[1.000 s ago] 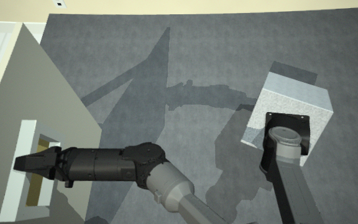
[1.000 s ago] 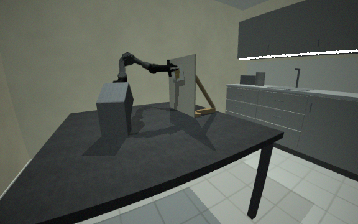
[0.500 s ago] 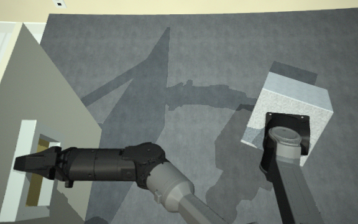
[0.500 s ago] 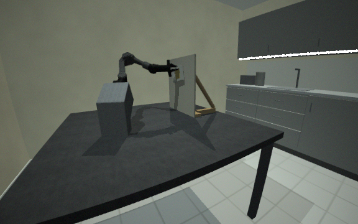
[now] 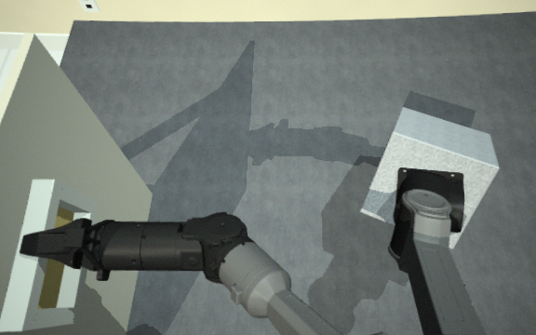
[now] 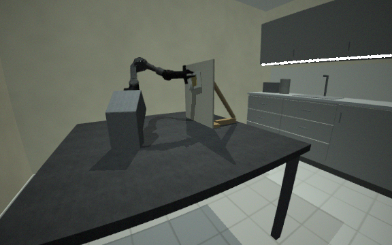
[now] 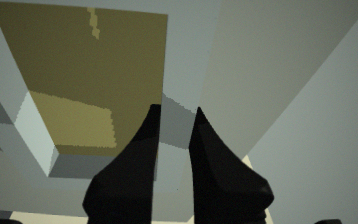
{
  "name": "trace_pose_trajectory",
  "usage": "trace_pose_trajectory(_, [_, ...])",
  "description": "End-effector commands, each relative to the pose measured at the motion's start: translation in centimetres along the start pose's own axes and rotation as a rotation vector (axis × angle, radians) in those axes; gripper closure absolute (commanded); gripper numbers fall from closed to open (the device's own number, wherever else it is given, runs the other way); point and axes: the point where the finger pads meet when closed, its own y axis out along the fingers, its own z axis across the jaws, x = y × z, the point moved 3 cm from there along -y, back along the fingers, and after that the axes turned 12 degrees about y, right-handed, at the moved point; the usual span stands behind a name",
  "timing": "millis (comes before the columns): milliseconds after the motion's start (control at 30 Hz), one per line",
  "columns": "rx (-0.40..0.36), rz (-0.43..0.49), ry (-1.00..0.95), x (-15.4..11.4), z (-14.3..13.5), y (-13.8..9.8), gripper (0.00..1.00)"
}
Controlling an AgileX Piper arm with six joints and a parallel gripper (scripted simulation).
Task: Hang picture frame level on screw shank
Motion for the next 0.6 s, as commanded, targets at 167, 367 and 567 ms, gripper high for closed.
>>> trace_pose_trajectory(167, [-0.011,-0.005,-0.001,0.24,-0.55,0.03,1.00])
trace_pose_trajectory(367, [-0.011,-0.005,-0.001,0.25,-0.61,0.03,1.00])
trace_pose_trajectory(567, [-0.011,-0.005,-0.001,0.24,-0.61,0.02,1.00])
